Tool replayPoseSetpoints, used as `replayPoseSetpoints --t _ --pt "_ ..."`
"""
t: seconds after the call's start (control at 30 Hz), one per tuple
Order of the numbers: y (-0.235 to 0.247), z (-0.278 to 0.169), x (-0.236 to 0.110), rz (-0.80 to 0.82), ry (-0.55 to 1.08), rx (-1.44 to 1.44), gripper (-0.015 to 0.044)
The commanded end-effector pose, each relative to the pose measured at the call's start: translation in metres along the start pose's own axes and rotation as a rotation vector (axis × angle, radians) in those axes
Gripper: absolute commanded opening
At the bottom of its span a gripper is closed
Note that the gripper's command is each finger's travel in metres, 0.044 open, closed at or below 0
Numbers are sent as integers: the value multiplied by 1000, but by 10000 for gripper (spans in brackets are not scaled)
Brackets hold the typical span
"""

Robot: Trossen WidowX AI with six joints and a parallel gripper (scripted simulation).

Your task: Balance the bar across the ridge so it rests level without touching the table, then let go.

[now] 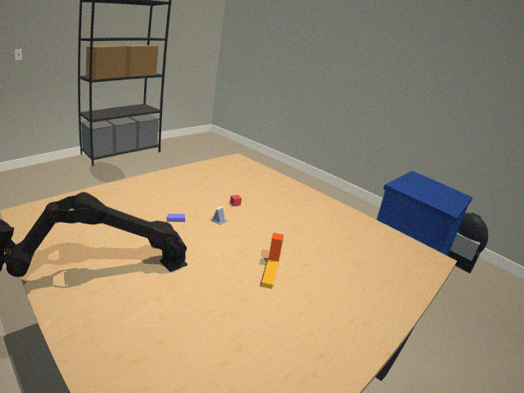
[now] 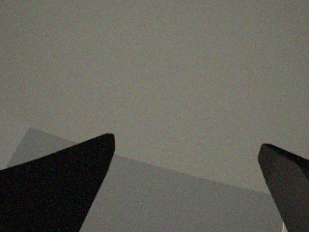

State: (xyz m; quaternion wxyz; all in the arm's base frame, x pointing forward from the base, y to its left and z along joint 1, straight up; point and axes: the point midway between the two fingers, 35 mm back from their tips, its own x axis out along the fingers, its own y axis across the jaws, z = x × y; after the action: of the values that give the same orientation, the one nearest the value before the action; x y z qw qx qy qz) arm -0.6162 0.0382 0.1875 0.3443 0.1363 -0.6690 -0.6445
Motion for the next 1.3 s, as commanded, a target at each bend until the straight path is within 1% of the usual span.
replayPoseSetpoints --t 0.0,0.07,0.1,0.27,0.57,0.77,1.27 --pt "1 1 -1 -1 -2 1 374" --pt "5 8 -6 -6 -20 9 321" --pt "8 12 -10 -11 -34 15 315" --pt "20 43 -37 -31 -119 36 315" --pt "40 98 -98 -64 -292 53 315" --pt "52 124 -137 -89 -395 72 315" --pt "85 182 -262 -131 -688 108 315"
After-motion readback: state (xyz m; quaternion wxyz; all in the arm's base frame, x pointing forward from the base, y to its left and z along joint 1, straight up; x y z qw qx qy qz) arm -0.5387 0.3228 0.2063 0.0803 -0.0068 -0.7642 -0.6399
